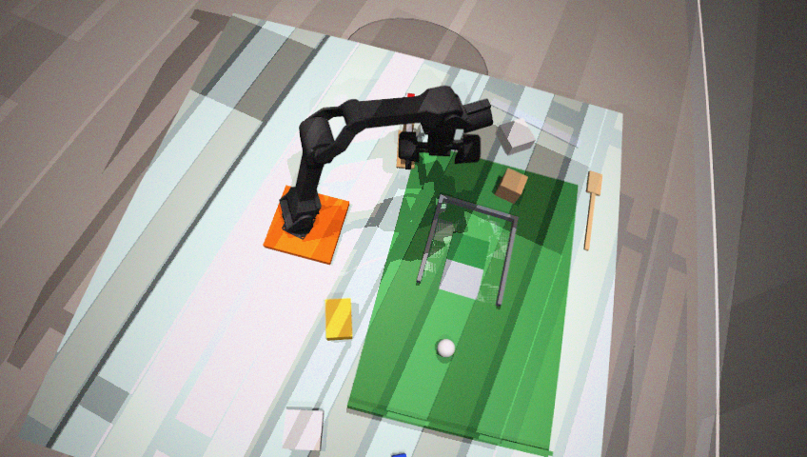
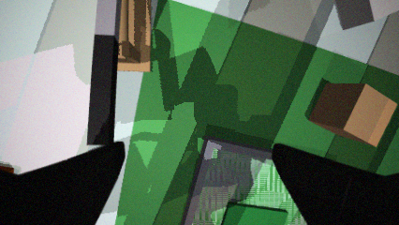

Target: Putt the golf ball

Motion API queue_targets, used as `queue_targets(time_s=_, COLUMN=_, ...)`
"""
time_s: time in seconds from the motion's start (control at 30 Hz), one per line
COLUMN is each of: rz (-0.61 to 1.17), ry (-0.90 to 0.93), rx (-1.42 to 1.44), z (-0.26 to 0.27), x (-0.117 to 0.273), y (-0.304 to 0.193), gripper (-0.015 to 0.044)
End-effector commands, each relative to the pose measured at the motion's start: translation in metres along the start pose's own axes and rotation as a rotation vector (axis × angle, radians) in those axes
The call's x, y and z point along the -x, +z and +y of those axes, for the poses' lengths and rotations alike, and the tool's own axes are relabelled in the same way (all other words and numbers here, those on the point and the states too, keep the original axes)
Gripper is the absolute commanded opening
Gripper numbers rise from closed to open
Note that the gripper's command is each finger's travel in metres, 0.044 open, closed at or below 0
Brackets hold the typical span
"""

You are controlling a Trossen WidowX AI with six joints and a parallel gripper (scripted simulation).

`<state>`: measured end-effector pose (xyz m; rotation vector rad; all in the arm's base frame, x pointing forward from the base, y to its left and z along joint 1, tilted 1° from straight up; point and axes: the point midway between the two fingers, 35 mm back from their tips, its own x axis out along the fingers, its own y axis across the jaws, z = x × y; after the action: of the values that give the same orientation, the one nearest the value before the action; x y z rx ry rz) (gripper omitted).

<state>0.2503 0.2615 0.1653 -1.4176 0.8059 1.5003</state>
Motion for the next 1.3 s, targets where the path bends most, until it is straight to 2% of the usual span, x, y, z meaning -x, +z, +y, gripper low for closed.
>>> queue_targets(time_s=0.0, rz=0.09, ry=0.081, rx=-0.01, z=0.047, x=-0.007, y=0.031, gripper=0.044)
queue_targets(time_s=0.33, rz=0.119, ry=0.098, rx=-0.008, z=0.064, x=-0.009, y=0.039, gripper=0.044)
queue_targets(time_s=0.93, rz=0.119, ry=0.098, rx=-0.008, z=0.069, x=-0.053, y=0.034, gripper=0.044)
queue_targets(time_s=1.27, rz=0.119, ry=0.098, rx=-0.008, z=0.069, x=-0.061, y=0.033, gripper=0.044)
